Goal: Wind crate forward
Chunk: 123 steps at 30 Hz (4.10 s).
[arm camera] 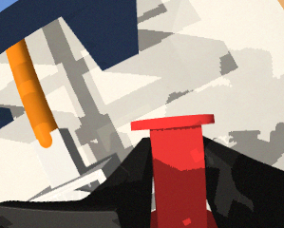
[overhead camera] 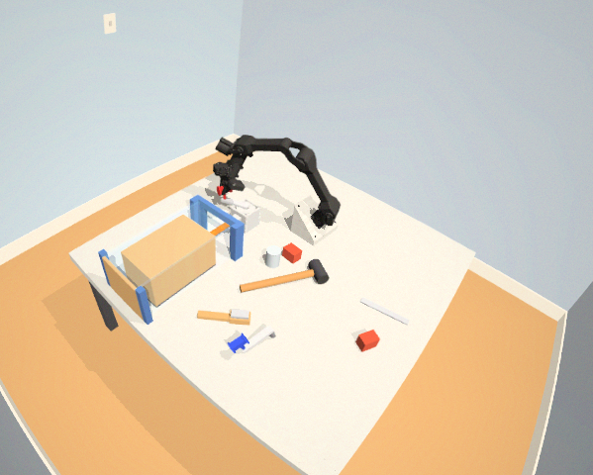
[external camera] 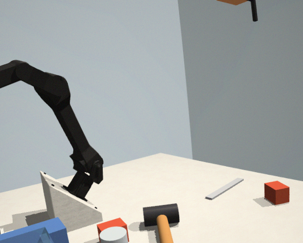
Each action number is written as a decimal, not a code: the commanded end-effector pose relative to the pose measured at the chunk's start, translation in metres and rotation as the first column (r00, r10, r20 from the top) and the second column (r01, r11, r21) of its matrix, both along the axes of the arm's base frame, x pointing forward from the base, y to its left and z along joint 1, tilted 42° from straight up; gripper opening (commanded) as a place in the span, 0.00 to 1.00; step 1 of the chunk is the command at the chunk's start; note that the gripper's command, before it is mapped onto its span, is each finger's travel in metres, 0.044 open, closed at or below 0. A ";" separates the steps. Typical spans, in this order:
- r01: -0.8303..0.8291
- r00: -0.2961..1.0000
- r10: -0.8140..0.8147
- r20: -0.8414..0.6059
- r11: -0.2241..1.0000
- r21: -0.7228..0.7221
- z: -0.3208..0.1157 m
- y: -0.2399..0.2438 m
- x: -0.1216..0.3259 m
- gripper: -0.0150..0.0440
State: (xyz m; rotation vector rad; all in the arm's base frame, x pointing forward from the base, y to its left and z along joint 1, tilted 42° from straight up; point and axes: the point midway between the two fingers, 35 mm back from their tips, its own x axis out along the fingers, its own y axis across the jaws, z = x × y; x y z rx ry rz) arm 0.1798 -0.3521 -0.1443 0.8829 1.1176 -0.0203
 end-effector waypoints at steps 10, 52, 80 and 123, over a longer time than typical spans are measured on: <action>-0.023 0.999 0.023 0.038 1.000 0.011 0.012 0.013 0.034 0.25; -0.023 0.999 0.023 0.040 1.000 0.013 0.037 0.039 0.063 0.25; -0.023 0.999 0.023 0.040 1.000 0.015 0.057 0.061 0.073 0.25; -0.023 0.999 0.023 0.040 1.000 0.019 0.086 0.097 0.068 0.25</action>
